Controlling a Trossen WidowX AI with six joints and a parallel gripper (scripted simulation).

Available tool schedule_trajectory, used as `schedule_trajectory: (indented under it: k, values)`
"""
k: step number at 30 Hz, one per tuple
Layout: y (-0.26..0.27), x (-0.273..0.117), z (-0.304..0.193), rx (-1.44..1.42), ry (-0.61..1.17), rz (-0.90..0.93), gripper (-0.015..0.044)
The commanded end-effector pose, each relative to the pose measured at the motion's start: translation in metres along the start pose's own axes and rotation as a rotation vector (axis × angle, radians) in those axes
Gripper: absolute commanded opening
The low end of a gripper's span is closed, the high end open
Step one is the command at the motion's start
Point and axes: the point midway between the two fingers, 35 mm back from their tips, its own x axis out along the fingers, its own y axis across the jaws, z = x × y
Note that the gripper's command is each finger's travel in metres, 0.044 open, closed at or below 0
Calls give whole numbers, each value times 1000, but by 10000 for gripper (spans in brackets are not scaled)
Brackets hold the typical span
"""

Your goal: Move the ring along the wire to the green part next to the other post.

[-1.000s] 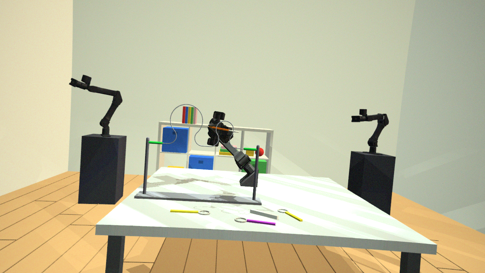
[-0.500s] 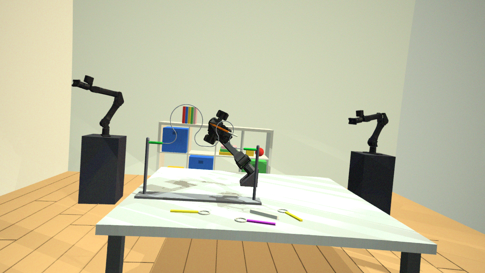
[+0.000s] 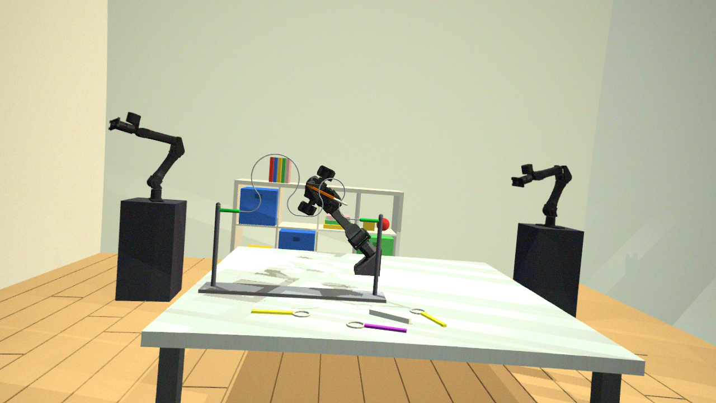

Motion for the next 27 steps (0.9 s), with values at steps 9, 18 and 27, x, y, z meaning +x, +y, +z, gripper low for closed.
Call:
schedule_trajectory:
  k: [9,18,27]
  values:
    - [31,-5,2,162,22,83,-150]
    - [62,-14,10,344,47,184,-150]
    - [90,-25,24,537,72,292,-150]
